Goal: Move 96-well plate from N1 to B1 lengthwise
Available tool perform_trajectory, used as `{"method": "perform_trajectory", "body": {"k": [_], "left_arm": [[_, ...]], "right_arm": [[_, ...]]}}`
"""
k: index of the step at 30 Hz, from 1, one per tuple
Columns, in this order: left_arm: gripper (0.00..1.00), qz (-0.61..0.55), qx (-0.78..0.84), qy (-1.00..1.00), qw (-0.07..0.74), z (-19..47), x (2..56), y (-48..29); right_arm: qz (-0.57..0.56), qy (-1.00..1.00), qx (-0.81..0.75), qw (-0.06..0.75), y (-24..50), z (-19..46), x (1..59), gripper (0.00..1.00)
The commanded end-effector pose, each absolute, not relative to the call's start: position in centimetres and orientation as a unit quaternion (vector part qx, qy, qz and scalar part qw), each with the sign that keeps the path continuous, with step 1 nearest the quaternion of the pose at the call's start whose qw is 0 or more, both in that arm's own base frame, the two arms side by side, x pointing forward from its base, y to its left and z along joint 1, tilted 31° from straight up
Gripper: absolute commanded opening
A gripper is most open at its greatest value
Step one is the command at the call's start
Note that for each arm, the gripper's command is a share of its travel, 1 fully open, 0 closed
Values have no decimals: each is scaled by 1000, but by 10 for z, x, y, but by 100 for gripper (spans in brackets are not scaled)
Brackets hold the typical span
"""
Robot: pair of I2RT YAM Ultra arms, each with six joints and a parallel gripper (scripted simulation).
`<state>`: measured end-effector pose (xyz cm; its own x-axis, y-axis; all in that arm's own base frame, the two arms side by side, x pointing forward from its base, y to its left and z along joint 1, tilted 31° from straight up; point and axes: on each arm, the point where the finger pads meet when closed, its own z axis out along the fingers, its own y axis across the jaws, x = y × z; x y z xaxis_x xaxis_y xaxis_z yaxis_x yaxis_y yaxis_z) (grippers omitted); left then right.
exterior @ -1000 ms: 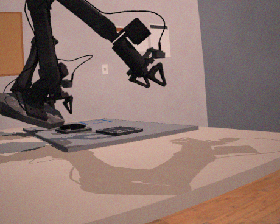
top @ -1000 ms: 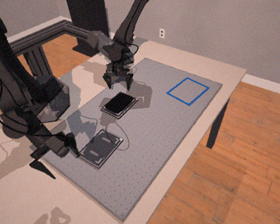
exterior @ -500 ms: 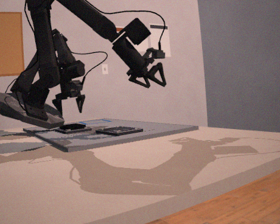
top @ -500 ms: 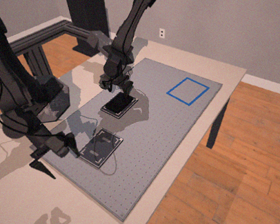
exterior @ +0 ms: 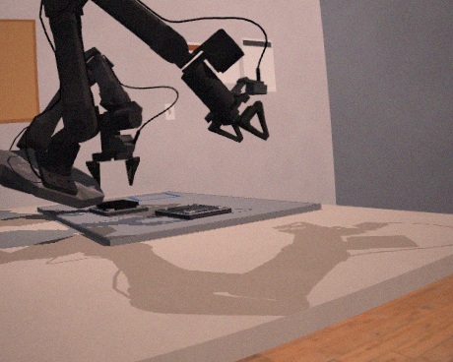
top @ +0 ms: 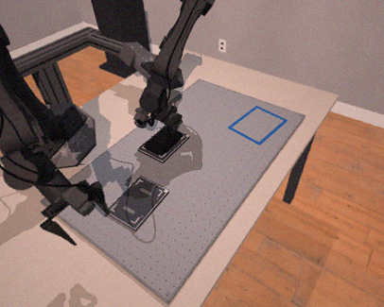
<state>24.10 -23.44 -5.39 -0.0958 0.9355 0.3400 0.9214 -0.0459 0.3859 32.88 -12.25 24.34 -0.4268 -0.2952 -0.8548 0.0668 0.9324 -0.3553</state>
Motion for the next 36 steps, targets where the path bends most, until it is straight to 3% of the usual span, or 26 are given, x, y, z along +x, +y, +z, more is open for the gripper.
{"method": "perform_trajectory", "body": {"k": [1,36], "left_arm": [[100,270,674,687,13,-59,246,-235],[100,271,675,686,8,-99,260,-215]], "right_arm": [[-173,812,-72,552,-121,263,333,100],[-173,812,-72,552,-121,263,333,100]]}}
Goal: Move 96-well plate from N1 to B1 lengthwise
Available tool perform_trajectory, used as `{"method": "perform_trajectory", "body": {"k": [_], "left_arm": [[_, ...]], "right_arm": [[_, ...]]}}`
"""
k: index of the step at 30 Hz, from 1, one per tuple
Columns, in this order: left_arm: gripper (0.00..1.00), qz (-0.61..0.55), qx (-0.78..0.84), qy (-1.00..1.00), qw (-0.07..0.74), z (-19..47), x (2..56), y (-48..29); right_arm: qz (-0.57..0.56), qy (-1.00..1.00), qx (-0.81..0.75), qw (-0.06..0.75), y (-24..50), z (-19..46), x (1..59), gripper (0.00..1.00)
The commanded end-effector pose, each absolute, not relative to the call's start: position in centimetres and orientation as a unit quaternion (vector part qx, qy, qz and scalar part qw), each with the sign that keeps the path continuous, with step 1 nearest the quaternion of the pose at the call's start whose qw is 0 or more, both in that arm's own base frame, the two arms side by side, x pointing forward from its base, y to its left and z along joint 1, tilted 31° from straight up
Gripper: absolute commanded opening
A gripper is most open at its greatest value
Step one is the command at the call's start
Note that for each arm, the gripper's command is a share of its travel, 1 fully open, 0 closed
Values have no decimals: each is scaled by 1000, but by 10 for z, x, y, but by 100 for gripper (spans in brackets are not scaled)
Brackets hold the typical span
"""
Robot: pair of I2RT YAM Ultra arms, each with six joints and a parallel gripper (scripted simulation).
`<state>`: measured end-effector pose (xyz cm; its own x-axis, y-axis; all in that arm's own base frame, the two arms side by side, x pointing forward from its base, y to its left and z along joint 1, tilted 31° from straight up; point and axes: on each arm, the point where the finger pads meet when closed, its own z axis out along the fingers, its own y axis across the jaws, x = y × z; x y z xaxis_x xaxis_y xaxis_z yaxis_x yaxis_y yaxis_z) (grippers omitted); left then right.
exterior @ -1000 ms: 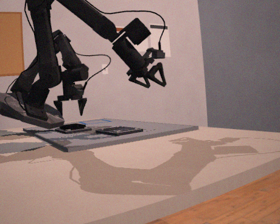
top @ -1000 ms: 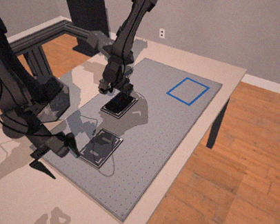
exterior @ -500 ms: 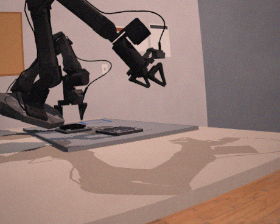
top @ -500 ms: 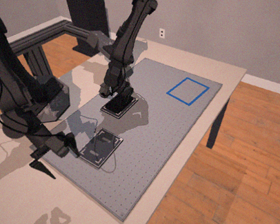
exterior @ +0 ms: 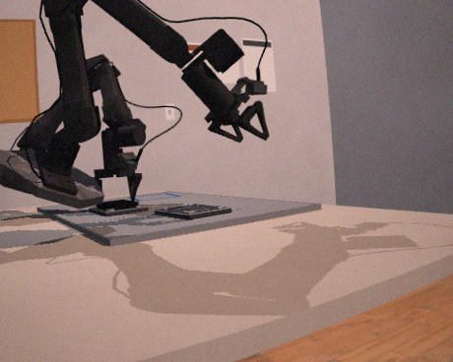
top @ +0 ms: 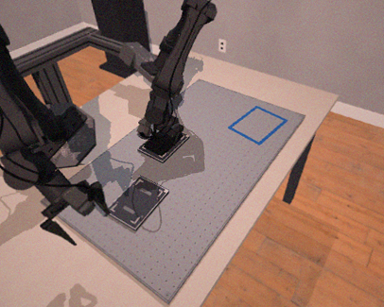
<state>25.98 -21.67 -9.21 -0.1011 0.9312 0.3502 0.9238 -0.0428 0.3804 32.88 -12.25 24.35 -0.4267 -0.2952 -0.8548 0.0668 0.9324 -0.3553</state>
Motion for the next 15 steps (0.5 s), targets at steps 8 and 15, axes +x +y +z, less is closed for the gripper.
{"method": "perform_trajectory", "body": {"k": [8,15], "left_arm": [[100,270,677,684,8,-99,258,-216],[92,268,675,688,13,-94,260,-220]], "right_arm": [[-173,812,-72,552,-121,263,333,100],[-173,812,-72,552,-121,263,333,100]]}}
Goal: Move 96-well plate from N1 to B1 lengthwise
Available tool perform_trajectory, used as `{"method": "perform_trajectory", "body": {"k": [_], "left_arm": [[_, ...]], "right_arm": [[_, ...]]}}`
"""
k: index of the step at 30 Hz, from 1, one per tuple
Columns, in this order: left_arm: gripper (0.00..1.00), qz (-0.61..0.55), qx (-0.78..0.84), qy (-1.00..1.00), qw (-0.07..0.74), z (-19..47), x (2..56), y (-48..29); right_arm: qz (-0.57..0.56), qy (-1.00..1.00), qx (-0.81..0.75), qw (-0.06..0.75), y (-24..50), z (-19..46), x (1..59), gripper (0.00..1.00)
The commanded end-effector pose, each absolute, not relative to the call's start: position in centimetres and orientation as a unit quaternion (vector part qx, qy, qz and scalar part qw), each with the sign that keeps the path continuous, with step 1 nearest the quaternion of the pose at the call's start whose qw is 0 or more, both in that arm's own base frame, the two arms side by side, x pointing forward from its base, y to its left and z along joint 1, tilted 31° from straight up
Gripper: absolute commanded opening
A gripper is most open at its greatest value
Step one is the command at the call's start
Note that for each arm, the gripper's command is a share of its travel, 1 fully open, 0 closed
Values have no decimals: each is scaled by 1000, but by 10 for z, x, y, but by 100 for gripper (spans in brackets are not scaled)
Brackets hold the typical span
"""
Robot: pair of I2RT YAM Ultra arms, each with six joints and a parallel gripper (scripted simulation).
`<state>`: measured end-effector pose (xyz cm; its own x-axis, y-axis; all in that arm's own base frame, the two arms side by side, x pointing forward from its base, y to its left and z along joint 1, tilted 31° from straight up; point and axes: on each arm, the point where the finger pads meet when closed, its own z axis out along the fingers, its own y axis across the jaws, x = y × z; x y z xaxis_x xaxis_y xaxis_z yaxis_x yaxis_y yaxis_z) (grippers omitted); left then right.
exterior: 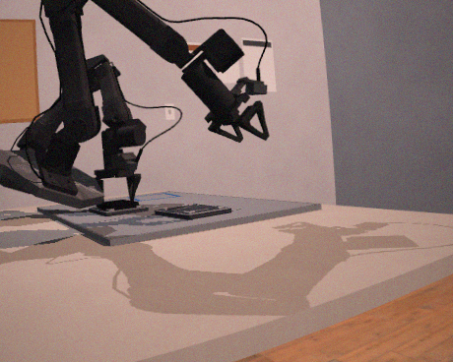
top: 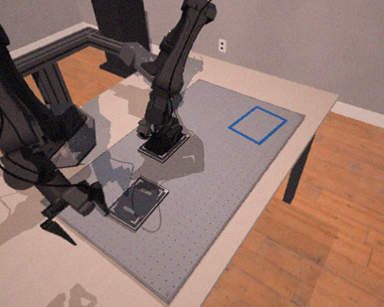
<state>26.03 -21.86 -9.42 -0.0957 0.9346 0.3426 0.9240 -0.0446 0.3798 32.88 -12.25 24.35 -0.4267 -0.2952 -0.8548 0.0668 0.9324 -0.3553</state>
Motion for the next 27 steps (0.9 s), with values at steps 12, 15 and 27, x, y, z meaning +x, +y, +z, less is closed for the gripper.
{"method": "perform_trajectory", "body": {"k": [12,15,27], "left_arm": [[67,272,677,684,8,-96,261,-218],[79,272,675,686,13,-88,259,-222],[79,266,674,689,18,-55,246,-238]], "right_arm": [[-173,812,-72,552,-121,263,333,100],[-173,812,-72,552,-121,263,333,100],[-173,812,-72,552,-121,263,333,100]]}}
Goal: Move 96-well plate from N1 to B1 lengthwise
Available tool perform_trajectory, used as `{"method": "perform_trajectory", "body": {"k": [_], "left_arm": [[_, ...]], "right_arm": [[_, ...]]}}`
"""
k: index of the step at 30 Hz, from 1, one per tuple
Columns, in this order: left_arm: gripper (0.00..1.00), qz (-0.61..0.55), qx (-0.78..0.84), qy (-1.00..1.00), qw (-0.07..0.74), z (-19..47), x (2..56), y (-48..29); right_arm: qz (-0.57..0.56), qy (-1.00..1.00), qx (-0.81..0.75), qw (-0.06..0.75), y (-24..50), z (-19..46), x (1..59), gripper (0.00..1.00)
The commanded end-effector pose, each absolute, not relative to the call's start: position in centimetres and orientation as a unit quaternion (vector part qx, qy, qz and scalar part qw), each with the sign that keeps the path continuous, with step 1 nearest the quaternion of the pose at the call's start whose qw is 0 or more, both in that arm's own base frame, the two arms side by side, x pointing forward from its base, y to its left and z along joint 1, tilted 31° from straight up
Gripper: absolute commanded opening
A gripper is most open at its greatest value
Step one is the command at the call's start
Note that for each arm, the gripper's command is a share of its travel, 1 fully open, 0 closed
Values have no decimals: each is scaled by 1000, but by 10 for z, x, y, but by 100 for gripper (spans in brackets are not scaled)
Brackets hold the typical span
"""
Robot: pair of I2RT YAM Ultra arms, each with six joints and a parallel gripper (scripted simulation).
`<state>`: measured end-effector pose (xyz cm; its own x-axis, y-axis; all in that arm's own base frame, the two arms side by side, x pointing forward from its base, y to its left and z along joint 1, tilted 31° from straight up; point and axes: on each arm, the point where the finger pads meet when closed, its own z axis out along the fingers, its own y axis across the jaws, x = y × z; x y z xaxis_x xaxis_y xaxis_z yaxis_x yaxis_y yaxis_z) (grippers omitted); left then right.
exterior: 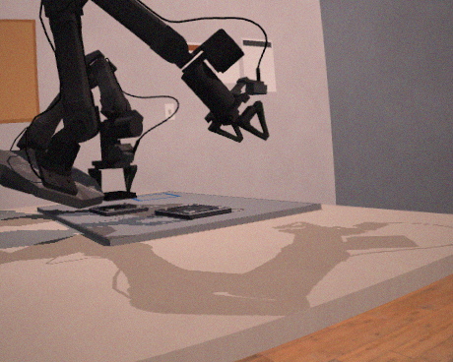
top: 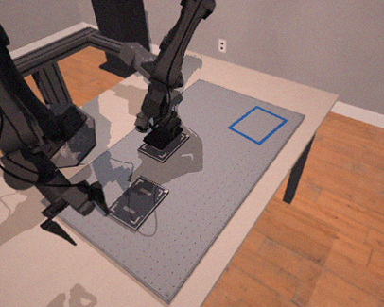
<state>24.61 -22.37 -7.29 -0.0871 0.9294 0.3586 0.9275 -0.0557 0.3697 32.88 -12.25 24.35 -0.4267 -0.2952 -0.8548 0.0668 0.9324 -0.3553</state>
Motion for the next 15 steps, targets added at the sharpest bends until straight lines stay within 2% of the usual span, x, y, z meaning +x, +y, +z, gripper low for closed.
{"method": "perform_trajectory", "body": {"k": [1,9,15], "left_arm": [[79,267,678,685,17,-55,246,-239],[79,274,707,652,3,-43,265,-211],[79,256,730,634,-17,4,306,-144]], "right_arm": [[-173,812,-72,552,-121,263,333,100],[-193,800,-72,564,-117,274,349,100],[-184,786,-121,578,-54,270,399,100]]}}
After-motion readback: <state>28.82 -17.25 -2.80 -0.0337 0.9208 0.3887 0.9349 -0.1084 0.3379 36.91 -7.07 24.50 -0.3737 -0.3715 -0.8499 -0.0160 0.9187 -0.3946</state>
